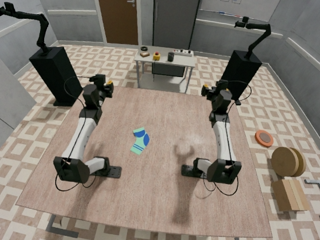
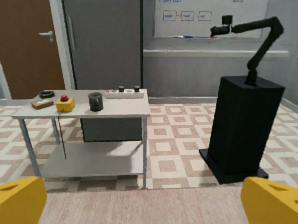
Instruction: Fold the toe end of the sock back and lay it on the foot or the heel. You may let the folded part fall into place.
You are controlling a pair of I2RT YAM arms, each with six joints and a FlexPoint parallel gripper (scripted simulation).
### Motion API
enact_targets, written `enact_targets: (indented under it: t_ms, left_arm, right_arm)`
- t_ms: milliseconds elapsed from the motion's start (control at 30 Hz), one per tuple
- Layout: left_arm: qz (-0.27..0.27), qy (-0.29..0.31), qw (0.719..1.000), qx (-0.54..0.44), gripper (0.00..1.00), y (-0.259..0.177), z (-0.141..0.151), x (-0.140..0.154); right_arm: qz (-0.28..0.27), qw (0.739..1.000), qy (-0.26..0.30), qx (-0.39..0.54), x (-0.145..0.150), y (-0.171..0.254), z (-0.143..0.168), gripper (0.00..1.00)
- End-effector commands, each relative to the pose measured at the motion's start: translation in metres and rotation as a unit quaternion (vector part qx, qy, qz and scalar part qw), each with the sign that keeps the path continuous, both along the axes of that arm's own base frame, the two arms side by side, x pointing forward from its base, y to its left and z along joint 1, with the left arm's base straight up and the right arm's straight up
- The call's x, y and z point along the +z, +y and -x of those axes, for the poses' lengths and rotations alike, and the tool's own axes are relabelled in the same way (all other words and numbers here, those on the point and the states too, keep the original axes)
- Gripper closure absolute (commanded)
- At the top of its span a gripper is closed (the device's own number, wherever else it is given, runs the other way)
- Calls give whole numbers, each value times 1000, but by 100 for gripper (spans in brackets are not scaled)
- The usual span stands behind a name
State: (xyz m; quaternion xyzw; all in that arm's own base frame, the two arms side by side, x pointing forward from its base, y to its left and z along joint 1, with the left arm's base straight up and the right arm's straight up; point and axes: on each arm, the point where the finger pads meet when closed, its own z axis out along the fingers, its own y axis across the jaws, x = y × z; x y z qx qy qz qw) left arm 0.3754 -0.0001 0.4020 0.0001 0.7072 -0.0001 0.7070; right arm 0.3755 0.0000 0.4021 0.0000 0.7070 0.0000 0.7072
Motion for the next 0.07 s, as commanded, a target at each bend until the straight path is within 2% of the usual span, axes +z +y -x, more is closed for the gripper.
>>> enact_targets:
  t_ms: [0, 33]
  left_arm:
    - [-5, 5, 1000, 5, 61, 1, 5, -2]
    - [-5, 5, 1000, 5, 61, 1, 5, -2]
  right_arm:
    - [5, 1000, -8, -6, 3, -2, 3, 0]
    - [5, 1000, -8, -6, 3, -2, 3, 0]
